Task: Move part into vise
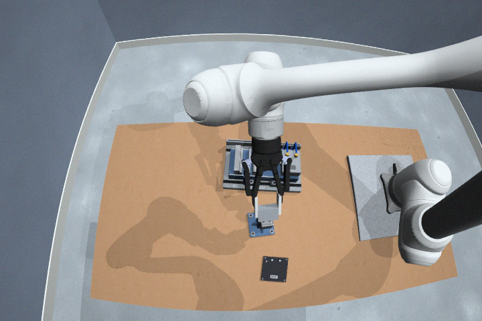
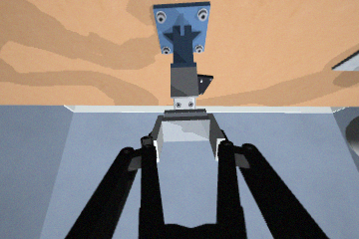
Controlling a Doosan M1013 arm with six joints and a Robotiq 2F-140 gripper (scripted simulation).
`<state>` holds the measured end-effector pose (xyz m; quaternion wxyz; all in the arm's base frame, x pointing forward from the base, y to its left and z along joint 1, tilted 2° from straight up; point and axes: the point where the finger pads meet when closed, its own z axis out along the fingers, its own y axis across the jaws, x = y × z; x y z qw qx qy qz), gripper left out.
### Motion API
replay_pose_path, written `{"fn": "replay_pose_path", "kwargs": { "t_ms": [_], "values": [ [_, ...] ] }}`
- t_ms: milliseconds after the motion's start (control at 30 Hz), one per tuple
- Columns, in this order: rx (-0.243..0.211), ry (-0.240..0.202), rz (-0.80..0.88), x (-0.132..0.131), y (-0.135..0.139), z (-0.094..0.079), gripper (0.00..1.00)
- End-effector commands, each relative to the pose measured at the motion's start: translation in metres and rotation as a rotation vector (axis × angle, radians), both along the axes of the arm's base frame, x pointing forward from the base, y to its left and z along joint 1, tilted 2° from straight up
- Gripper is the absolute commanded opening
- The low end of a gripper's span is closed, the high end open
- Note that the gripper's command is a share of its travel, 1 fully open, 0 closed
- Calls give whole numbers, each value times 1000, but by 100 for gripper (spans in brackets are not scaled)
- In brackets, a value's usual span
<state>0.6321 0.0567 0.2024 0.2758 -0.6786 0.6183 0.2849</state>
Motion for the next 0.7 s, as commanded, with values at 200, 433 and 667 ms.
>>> {"fn": "replay_pose_path", "kwargs": {
  "t_ms": [200, 433, 667],
  "values": [
    [0, 0, 0, 0, 0, -9, 0],
    [0, 0, 0, 0, 0, -13, 0],
    [0, 0, 0, 0, 1, -19, 0]
  ]
}}
